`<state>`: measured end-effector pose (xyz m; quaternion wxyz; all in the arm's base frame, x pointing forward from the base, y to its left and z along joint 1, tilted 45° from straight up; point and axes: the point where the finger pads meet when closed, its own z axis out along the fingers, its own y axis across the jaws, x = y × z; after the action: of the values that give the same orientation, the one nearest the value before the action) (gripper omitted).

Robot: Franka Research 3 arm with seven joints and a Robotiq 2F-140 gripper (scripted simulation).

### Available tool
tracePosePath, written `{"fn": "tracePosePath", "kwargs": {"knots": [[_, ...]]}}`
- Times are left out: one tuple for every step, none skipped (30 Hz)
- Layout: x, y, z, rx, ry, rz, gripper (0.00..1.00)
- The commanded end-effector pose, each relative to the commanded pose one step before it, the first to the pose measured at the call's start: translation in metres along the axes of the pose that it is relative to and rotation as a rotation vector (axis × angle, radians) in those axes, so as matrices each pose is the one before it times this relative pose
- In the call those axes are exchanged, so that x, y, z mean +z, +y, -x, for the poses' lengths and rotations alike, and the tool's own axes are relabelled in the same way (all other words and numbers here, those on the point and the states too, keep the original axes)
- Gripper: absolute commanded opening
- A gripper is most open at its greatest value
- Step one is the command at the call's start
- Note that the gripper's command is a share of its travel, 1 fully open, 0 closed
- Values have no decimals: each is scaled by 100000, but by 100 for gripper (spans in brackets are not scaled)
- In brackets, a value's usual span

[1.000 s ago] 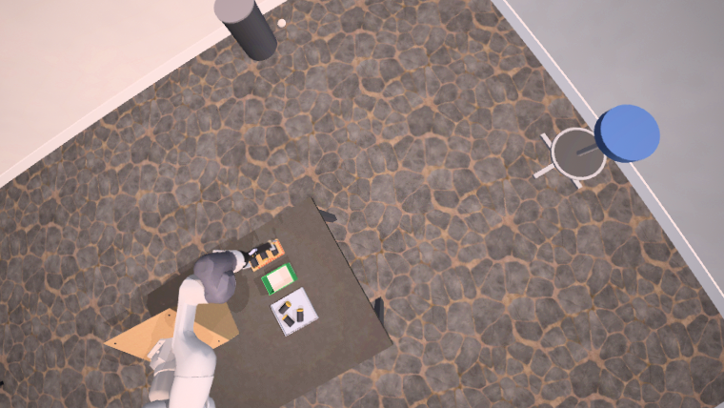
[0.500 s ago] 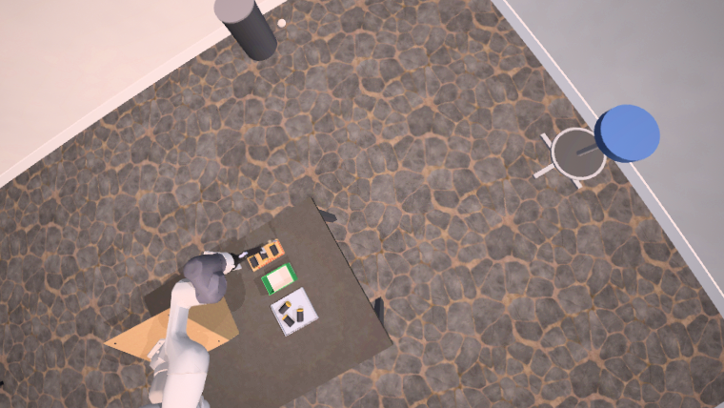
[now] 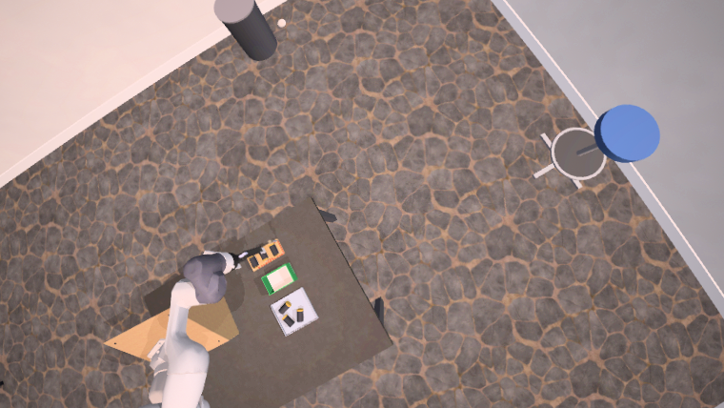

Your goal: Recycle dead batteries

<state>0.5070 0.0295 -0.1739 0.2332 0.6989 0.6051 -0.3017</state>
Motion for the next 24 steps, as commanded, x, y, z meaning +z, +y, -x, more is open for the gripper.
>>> {"fn": "tracePosePath", "kwargs": {"knots": [[-34,-15,-20,1275,294,-108,100],[0,0,0,0,0,0,100],[0,0,0,0,0,0,100],[0,0,0,0,0,0,100],[0,0,0,0,0,0,100],[0,0,0,0,0,0,100],[0,0,0,0,0,0,100],[0,0,0,0,0,0,100],[0,0,0,0,0,0,100],[0,0,0,0,0,0,100],[0,0,0,0,0,0,100],[0,0,0,0,0,0,29],[0,1,-1,0,0,0,29],[0,3,-3,0,0,0,29],[0,4,-4,0,0,-1,29],[1,4,-4,0,0,-1,29],[0,4,-4,0,0,-1,29],[0,0,0,0,0,0,29],[0,0,0,0,0,0,29],[0,3,-3,0,0,0,29],[0,1,-1,0,0,0,29],[0,0,0,0,0,0,29],[0,0,0,0,0,0,29],[0,0,0,0,0,0,29]]}}
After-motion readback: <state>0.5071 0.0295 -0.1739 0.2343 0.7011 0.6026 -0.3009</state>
